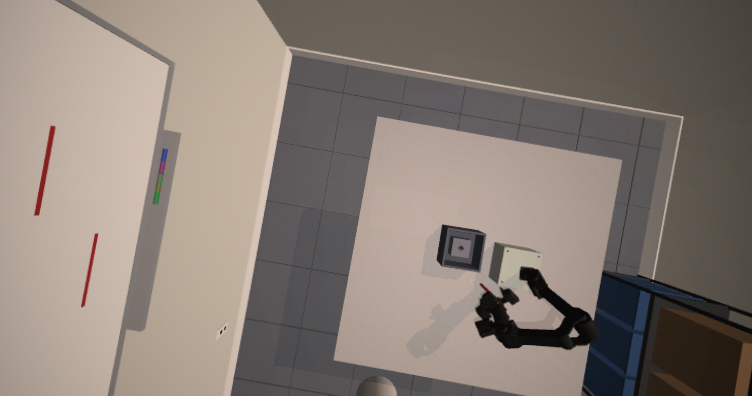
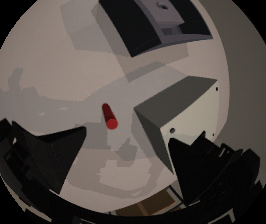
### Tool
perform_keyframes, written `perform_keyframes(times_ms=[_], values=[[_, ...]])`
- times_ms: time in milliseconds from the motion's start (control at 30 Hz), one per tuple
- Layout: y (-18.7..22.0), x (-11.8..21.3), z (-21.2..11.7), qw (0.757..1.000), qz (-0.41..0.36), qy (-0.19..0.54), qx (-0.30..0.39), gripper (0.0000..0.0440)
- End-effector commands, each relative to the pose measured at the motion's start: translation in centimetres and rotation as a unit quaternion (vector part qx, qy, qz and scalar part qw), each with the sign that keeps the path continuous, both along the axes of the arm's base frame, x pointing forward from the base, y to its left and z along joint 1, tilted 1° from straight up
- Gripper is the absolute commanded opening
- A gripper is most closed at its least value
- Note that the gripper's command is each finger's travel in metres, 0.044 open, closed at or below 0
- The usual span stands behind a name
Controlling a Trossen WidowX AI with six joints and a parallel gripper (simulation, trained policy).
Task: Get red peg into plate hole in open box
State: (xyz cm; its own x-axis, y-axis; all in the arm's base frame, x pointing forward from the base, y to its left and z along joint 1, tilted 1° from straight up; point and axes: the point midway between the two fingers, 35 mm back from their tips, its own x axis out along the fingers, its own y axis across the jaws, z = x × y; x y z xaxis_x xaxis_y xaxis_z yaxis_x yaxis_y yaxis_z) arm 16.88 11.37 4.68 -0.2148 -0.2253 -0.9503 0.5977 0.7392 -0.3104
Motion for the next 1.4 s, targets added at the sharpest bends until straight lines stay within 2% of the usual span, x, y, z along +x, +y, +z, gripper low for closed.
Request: perform_keyframes(times_ms=[0, 433, 500, 600, 800, 1100, 1367], values=[[-0.4, -0.1, -1.7, 1.000, -0.004, 0.000, -0.011, 0.0440], [-1.0, -0.2, -7.0, 0.999, 0.000, -0.028, -0.018, 0.0440], [-1.1, -0.3, -7.6, 0.999, 0.002, -0.029, -0.019, 0.0429], [-1.4, -0.6, -8.5, 0.999, 0.004, -0.027, -0.021, 0.0376], [-1.7, -1.0, -10.0, 0.999, 0.003, -0.020, -0.028, 0.0220], [-2.3, -1.8, -10.7, 0.999, 0.005, 0.009, -0.045, 0.0000], [-2.6, 0.3, -8.5, 0.998, 0.017, -0.018, -0.062, 0.0000]])
